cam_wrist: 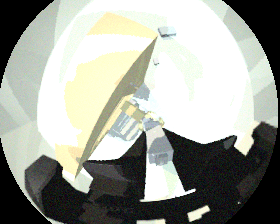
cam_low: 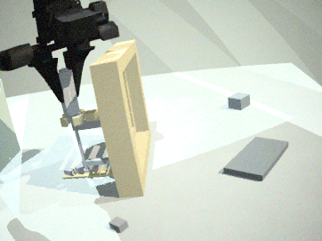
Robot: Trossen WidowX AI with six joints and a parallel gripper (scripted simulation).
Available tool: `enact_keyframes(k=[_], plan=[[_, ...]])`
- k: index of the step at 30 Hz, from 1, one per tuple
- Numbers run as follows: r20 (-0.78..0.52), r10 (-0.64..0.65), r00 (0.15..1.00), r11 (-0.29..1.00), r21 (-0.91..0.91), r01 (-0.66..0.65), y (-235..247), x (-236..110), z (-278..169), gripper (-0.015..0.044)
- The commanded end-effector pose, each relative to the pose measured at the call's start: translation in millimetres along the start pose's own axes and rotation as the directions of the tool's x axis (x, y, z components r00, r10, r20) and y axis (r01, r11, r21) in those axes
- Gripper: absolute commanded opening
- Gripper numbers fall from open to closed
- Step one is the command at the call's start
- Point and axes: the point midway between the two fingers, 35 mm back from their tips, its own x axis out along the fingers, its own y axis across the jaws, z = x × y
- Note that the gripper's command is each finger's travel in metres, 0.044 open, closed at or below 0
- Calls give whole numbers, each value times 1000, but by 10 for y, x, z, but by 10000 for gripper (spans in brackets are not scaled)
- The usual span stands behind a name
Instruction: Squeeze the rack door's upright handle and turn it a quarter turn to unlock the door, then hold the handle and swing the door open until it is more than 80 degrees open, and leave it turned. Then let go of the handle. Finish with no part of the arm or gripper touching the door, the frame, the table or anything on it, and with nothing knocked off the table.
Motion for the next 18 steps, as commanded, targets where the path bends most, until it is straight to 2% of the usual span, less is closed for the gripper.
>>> enact_keyframes(k=[1, 9, 18], plan=[[-4, -4, 1000, 983, 183, 4, -2, 19, -10, 12], [-4, -4, 1000, 837, 547, 6, -2, 19, -10, 12], [-4, -4, 1000, 522, 853, 6, -2, 19, -10, 12]])
